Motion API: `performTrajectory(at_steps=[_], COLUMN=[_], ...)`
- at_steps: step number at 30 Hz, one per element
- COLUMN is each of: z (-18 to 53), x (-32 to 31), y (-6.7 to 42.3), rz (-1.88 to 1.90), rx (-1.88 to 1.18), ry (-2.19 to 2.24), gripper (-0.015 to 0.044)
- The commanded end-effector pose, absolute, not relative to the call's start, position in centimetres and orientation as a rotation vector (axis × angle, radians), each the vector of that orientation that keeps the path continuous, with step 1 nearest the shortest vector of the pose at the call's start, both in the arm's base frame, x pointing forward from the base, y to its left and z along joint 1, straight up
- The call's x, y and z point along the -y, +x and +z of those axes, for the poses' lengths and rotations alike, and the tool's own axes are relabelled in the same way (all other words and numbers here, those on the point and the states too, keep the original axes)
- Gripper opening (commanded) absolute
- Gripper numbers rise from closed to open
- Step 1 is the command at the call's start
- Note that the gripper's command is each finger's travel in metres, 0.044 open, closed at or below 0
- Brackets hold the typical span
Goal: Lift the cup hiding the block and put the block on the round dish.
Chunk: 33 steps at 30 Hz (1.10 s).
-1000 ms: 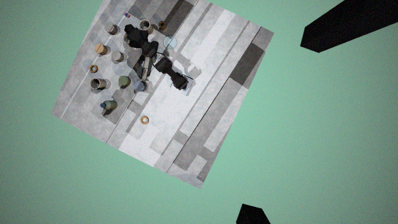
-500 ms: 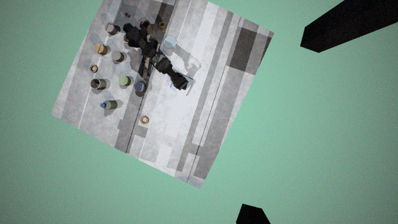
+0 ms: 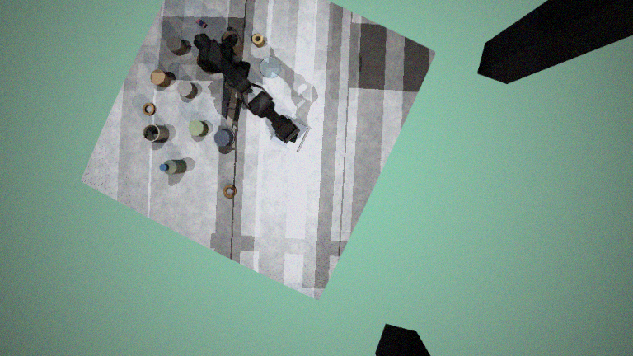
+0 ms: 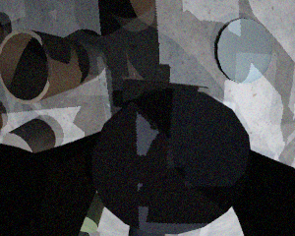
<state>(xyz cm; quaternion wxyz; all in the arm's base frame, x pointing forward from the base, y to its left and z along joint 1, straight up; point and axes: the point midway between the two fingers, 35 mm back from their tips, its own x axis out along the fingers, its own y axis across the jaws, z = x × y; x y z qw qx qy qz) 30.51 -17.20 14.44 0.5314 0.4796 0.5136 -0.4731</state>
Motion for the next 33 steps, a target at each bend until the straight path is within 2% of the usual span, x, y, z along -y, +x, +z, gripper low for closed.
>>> performTrajectory(at_steps=[1,33], z=[15.2,17.8], x=[17.3,16.9], y=[30.6,29.9], rz=[-1.131,-1.129], rx=[-1.213,-1.225], ry=[1.146,1.144], gripper=[0.0000,0.0000])
